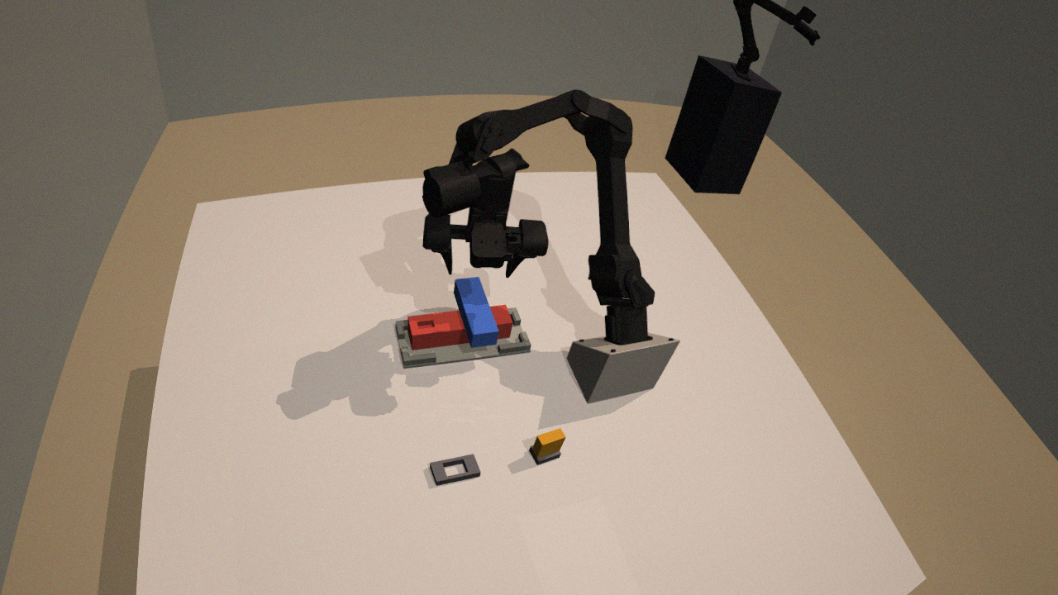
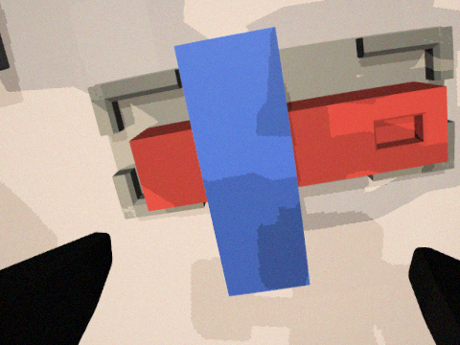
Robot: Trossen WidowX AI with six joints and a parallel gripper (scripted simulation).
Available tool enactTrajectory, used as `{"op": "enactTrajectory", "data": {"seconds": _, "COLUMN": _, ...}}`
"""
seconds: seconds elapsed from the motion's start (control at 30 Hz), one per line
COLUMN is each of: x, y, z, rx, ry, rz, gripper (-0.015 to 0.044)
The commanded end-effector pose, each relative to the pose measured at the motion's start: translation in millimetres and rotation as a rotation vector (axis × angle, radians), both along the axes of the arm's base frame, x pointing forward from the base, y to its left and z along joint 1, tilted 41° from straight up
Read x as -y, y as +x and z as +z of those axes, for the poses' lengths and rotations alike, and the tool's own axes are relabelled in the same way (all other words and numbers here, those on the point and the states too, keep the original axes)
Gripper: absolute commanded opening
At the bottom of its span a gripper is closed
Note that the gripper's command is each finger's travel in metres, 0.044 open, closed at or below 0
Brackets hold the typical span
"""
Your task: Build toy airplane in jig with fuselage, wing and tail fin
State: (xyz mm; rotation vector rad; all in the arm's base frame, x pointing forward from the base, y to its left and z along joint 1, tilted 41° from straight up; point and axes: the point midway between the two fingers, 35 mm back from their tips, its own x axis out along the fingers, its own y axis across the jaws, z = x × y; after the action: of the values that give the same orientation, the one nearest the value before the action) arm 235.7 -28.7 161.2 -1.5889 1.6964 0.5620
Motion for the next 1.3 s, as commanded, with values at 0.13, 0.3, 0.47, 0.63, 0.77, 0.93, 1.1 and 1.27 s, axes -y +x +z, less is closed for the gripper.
{"op": "enactTrajectory", "data": {"seconds": 0.13, "x": 1.1, "y": 0.3, "z": -0.8, "rx": 0.549, "ry": 0.03, "rz": -0.633, "gripper": 0.044}}
{"op": "enactTrajectory", "data": {"seconds": 0.3, "x": 2.2, "y": 0.4, "z": -1.7, "rx": 0.782, "ry": 0.041, "rz": -0.902, "gripper": 0.044}}
{"op": "enactTrajectory", "data": {"seconds": 0.47, "x": 2.2, "y": 0.4, "z": -1.7, "rx": 0.782, "ry": 0.041, "rz": -0.902, "gripper": 0.044}}
{"op": "enactTrajectory", "data": {"seconds": 0.63, "x": 2.2, "y": 0.4, "z": -1.7, "rx": 0.782, "ry": 0.041, "rz": -0.902, "gripper": 0.044}}
{"op": "enactTrajectory", "data": {"seconds": 0.77, "x": 2.2, "y": 0.4, "z": -1.7, "rx": 0.782, "ry": 0.041, "rz": -0.902, "gripper": 0.044}}
{"op": "enactTrajectory", "data": {"seconds": 0.93, "x": 2.2, "y": 0.4, "z": -1.7, "rx": 0.782, "ry": 0.041, "rz": -0.902, "gripper": 0.044}}
{"op": "enactTrajectory", "data": {"seconds": 1.1, "x": -35.2, "y": 10.9, "z": -28.1, "rx": 0.773, "ry": 0.07, "rz": -0.907, "gripper": 0.044}}
{"op": "enactTrajectory", "data": {"seconds": 1.27, "x": -104.2, "y": 8.8, "z": -79.9, "rx": 0.761, "ry": 0.093, "rz": -0.918, "gripper": 0.044}}
